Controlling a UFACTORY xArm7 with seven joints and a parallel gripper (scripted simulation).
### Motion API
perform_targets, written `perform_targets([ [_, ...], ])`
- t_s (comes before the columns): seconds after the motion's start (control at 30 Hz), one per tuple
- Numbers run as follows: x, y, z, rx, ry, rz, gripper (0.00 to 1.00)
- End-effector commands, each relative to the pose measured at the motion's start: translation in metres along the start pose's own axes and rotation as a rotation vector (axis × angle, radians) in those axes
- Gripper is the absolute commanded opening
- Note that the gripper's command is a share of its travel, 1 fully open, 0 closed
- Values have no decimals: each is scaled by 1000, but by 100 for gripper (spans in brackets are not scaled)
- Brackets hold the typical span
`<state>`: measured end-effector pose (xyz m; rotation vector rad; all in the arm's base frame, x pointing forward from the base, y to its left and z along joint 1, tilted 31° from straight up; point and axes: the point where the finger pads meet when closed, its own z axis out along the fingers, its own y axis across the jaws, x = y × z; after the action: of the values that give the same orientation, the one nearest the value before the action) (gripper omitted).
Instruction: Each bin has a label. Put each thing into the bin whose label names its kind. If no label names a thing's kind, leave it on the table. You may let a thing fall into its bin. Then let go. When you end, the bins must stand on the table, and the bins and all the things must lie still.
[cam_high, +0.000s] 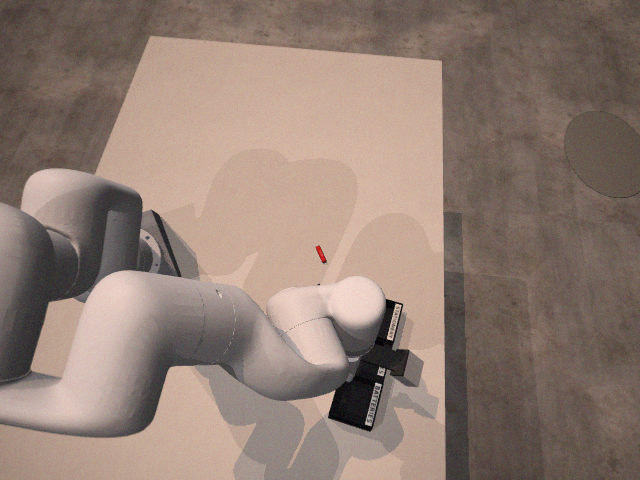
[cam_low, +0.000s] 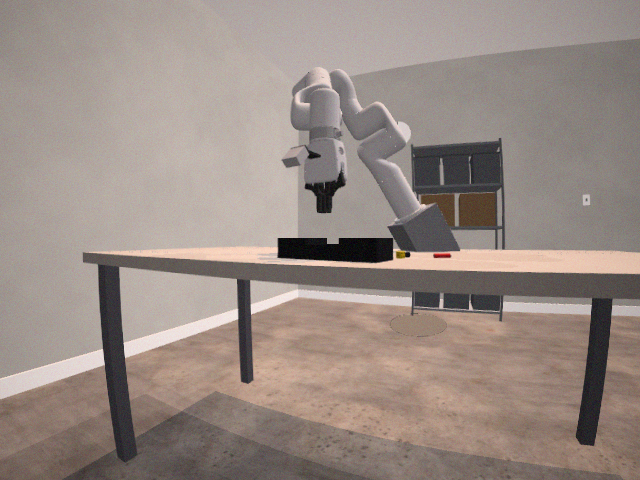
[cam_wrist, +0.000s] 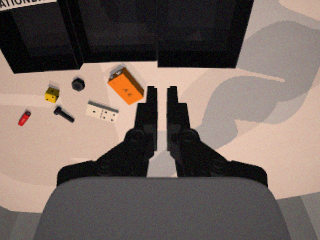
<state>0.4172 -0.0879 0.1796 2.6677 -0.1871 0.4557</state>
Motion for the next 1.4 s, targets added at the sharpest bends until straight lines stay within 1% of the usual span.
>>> perform_targets([
  [0.0,27,29,25,7,3,0,7],
  [0.07,32,37,31,7,3,0,7],
  [0.4,32,37,31,7,3,0,7],
  [0.8,32,37,63,7,3,0,7],
  [0.87,32,37,63,7,3,0,7],
  [1.2,32,37,90,7,3,0,7],
  [1.37,32,37,91,7,3,0,7],
])
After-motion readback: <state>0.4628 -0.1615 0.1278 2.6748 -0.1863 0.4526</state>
